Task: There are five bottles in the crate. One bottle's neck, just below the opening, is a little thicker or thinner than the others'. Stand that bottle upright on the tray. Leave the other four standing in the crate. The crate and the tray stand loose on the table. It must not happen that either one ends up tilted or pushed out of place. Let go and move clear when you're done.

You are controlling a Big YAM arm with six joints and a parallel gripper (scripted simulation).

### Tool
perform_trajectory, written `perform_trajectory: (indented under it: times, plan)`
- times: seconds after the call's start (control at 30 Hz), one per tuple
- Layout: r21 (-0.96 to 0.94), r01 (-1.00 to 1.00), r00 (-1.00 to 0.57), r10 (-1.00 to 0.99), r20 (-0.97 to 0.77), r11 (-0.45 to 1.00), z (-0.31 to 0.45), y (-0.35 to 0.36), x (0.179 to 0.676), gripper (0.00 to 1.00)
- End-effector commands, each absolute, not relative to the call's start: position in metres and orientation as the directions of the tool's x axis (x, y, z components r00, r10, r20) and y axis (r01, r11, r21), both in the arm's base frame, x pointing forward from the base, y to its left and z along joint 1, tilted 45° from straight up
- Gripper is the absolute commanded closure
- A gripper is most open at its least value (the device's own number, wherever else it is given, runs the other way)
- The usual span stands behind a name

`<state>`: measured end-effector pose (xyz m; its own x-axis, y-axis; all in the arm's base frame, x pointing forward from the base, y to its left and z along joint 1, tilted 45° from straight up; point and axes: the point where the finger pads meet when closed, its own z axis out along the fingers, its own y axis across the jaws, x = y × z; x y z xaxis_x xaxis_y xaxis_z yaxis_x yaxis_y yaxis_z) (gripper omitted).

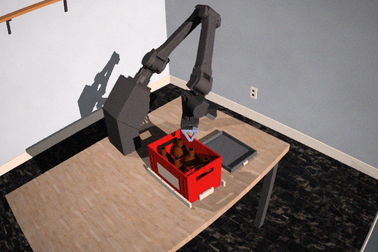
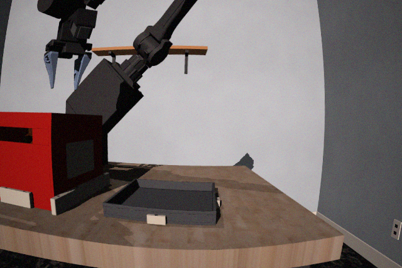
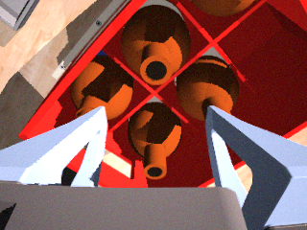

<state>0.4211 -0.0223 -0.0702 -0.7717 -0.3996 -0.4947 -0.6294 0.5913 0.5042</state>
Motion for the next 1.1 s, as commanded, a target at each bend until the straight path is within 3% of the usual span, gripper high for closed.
perform_trajectory:
  times: [0.0, 1.07]
  plan:
    - [0.508, -0.627, -0.775, -0.402, -0.488, 0.591, -0.0772, -0.0190, 0.4259, 0.39]
    - [0.512, -0.627, -0.775, -0.404, -0.486, 0.587, -0.0795, -0.0149, 0.4229, 0.39]
